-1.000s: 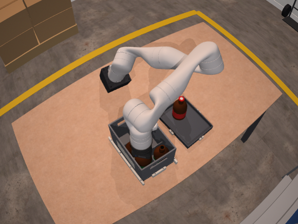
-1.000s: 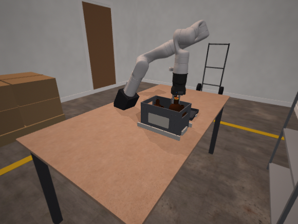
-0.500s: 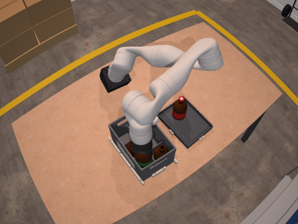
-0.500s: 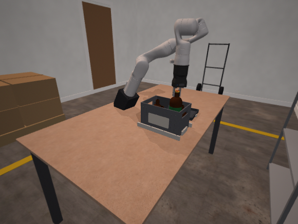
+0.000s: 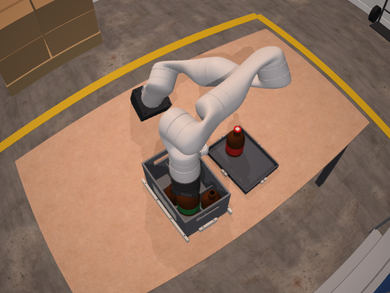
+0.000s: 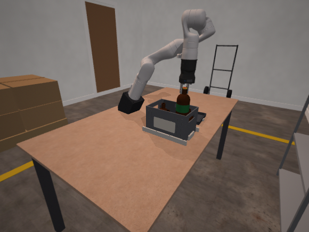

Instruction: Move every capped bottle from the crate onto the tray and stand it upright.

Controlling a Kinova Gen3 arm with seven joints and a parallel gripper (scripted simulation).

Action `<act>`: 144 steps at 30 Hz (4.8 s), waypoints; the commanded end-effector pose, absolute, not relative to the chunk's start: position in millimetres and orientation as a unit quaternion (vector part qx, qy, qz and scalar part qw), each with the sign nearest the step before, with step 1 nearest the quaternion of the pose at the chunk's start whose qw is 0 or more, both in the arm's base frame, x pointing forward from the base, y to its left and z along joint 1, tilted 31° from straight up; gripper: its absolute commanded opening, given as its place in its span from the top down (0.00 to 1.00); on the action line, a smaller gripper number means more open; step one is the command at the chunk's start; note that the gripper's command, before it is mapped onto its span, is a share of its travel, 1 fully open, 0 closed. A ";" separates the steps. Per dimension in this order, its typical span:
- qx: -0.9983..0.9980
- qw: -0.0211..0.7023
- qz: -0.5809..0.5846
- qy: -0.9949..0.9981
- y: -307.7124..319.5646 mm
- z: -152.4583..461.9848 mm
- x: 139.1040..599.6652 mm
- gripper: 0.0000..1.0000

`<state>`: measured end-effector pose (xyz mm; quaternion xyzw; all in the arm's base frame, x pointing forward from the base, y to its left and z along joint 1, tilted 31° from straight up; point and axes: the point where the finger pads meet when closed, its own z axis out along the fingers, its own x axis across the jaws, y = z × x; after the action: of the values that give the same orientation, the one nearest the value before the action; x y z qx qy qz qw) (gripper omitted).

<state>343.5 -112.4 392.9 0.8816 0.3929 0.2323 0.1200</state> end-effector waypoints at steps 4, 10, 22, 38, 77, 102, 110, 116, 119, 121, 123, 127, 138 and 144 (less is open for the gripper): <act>0.880 0.121 0.234 0.395 -112.3 404.7 338.9 1.00; 0.879 0.121 0.235 0.396 -111.7 414.0 334.1 1.00; 0.880 0.121 0.235 0.395 -91.3 401.5 313.2 1.00; 0.880 0.121 0.235 0.395 -68.7 391.1 296.4 1.00; 0.879 0.121 0.235 0.396 -4.8 383.4 289.9 1.00; 0.880 0.120 0.237 0.394 32.6 381.9 288.0 1.00; 0.879 0.121 0.235 0.396 48.5 380.4 287.5 1.00; 0.880 0.119 0.237 0.394 54.5 380.9 287.0 1.00; 0.880 0.120 0.236 0.394 60.4 380.3 286.8 1.00; 0.880 0.120 0.236 0.395 64.4 379.9 286.6 1.00; 0.880 0.121 0.236 0.395 68.4 379.5 286.5 1.00; 0.879 0.121 0.235 0.396 76.4 378.8 286.2 1.00; 0.880 0.120 0.236 0.395 92.4 378.3 285.4 1.00; 0.879 0.121 0.235 0.396 104.3 377.2 284.9 1.00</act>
<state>285.2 100.0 378.5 0.8809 0.3918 0.2380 0.1176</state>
